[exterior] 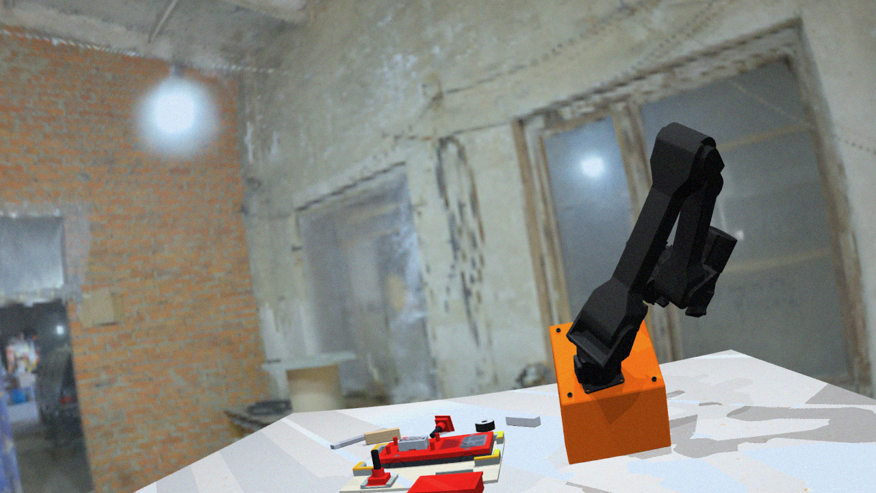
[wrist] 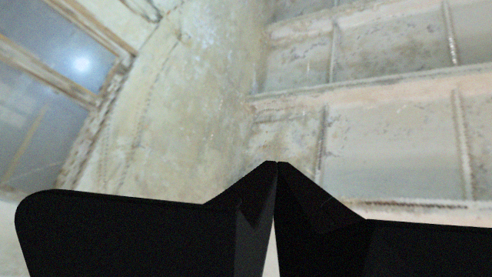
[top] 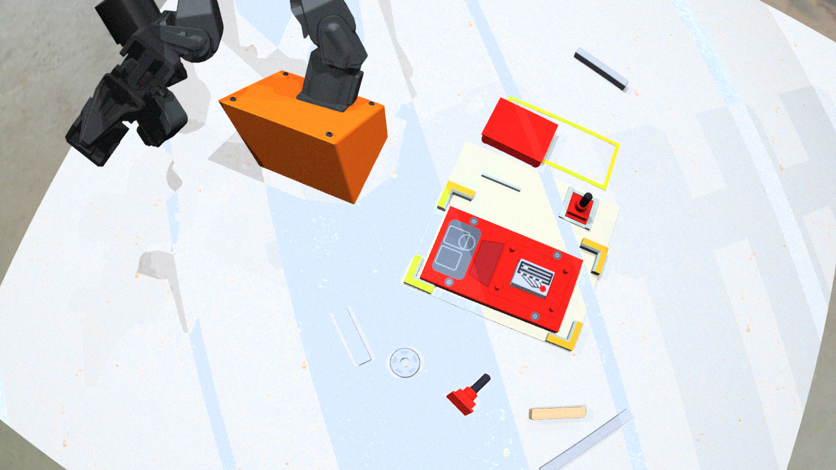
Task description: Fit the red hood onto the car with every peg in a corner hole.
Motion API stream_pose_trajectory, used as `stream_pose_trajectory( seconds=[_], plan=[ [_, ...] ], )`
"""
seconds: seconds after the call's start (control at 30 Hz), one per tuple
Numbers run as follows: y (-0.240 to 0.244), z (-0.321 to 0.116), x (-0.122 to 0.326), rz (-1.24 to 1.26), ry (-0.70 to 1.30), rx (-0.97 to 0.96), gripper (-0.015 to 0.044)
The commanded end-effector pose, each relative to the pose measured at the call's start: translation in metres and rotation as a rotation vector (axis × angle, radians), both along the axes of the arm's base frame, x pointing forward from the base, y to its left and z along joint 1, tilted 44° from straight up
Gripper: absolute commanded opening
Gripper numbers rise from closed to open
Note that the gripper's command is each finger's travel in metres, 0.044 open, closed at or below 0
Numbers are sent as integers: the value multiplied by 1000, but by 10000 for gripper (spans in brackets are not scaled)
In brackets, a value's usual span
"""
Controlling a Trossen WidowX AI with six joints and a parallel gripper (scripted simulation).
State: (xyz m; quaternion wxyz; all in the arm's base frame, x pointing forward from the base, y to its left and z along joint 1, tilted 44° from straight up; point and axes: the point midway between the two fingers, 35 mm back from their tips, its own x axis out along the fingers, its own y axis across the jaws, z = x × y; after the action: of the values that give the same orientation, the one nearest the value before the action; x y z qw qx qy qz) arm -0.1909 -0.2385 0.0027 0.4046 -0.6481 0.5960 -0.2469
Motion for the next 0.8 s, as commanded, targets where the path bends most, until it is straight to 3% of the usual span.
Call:
stream_pose_trajectory(
  seconds=[0.0,0.1,0.53,0.77],
  plan=[
    [0,0,-1,-6,0,4,26],
    [-6,-4,-9,-58,-35,60,105],
    [-71,-6,87,175,-505,321,440],
    [-88,-6,150,269,-708,530,440]
  ],
)
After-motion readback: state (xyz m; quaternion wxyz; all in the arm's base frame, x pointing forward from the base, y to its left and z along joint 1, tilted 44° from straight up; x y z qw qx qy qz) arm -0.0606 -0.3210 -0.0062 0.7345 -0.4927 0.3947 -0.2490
